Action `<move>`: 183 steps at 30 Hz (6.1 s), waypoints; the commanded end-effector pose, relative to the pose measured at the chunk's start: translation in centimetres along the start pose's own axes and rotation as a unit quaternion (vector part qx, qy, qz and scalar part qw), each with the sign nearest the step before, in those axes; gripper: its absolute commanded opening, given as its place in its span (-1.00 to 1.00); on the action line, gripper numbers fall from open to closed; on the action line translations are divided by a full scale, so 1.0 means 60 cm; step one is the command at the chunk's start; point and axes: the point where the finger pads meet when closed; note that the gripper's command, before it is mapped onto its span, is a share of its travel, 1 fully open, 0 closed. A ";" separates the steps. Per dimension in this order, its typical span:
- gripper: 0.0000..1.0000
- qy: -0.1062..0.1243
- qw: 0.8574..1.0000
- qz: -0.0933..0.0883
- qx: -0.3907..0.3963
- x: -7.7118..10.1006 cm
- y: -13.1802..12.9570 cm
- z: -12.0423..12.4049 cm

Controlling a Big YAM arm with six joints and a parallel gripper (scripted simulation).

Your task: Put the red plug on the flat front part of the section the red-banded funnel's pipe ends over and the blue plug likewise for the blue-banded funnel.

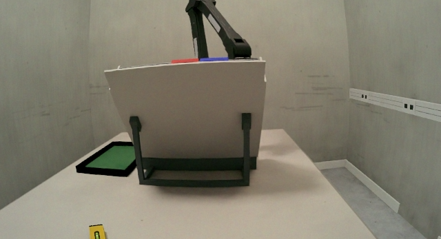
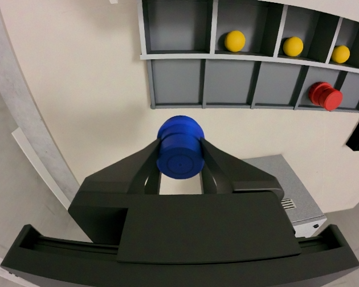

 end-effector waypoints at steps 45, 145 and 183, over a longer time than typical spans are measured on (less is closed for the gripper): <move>-1.00 -0.004 1.000 -0.004 0.000 -0.168 0.012 -0.016; 0.18 -0.018 1.000 -0.019 0.000 0.025 0.007 -0.009; 0.18 -0.008 1.000 -0.008 0.000 0.026 0.008 -0.012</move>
Point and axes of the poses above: the point where the finger pads meet when closed, its own x axis back along the fingers, its own y axis across the jaws, z = x × y, and after that the axes turned 13 degrees about -x, right-handed
